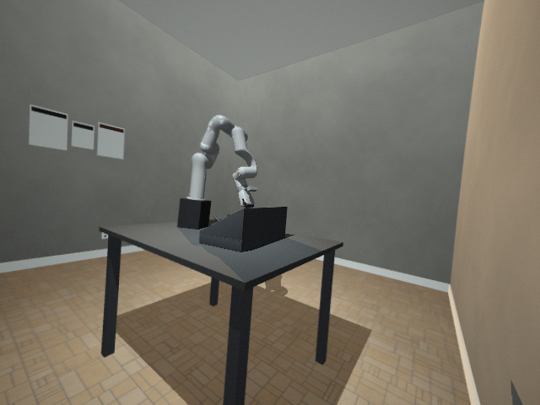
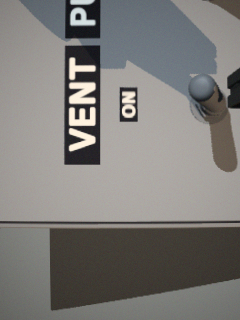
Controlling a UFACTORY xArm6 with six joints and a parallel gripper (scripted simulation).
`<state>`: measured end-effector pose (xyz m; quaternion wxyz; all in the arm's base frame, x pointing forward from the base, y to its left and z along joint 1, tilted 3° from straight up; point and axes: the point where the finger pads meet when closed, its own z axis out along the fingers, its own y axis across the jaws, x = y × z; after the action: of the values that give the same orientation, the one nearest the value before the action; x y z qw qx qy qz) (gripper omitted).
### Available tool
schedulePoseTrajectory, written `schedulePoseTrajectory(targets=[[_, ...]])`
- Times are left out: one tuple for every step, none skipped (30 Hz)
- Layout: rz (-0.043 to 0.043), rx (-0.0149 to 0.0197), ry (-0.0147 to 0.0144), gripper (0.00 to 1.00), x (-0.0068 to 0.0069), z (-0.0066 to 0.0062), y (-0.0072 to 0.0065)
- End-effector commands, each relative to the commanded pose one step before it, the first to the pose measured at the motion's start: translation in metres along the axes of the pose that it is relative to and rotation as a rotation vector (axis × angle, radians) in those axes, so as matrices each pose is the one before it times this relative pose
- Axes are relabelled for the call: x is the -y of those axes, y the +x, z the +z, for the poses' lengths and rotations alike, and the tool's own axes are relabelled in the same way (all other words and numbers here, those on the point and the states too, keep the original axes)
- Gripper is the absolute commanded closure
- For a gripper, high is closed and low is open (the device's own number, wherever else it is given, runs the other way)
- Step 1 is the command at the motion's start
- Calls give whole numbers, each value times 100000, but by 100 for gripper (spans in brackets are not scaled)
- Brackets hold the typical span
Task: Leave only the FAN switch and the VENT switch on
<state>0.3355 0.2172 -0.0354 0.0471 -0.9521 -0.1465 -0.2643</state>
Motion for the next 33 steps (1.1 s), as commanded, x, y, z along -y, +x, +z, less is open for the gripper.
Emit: schedulePoseTrajectory(targets=[[39, -255, 68, 100, 33, -22, 141], [0, 0, 0, 100, 0, 0, 0], [0, 0, 0, 100, 0, 0, -3], [0, 0, 0, 100, 0, 0, 0], [0, 0, 0, 100, 0, 0, 0], [0, 0, 0, 100, 0, 0, -22], [0, 0, -1, 100, 0, 0, -50], [0, 0, -1, 100, 0, 0, -83], [0, 0, 0, 100, 0, 0, -114], [0, 0, 2, 100, 0, 0, -139], [0, 0, -1, 100, 0, 0, -161], [0, 0, 0, 100, 0, 0, -168], [0, -1, 2, 100, 0, 0, -162], [0, 1, -2, 100, 0, 0, -150], [0, 0, 0, 100, 0, 0, -123], [0, 0, 1, 100, 0, 0, -89], [0, 0, 1, 100, 0, 0, -54], [0, 0, 0, 100, 0, 0, -23], [0, 0, 0, 100, 0, 0, -4], [0, 0, 0, 100, 0, -4, 0], [0, 0, 0, 100, 0, 0, 0], [0, 0, 0, 100, 0, 0, 0], [0, 0, 0, 100, 0, -27, 0], [0, 0, -1, 100, 0, -69, 0], [0, 0, -1, 100, 0, -127, 0], [0, 0, 1, 100, 0, -197, -1], [0, 0, -1, 100, 0, -274, 1], [0, 0, 1, 100, 0, -355, -1], [0, 0, 1, 100, 0, -438, 0], [0, 0, -1, 100, 0, -518, 0], [0, 0, -1, 100, 0, -593, 0], [0, 0, 0, 100, 0, -661, 0], [0, 0, 1, 100, 0, -720, 0]])
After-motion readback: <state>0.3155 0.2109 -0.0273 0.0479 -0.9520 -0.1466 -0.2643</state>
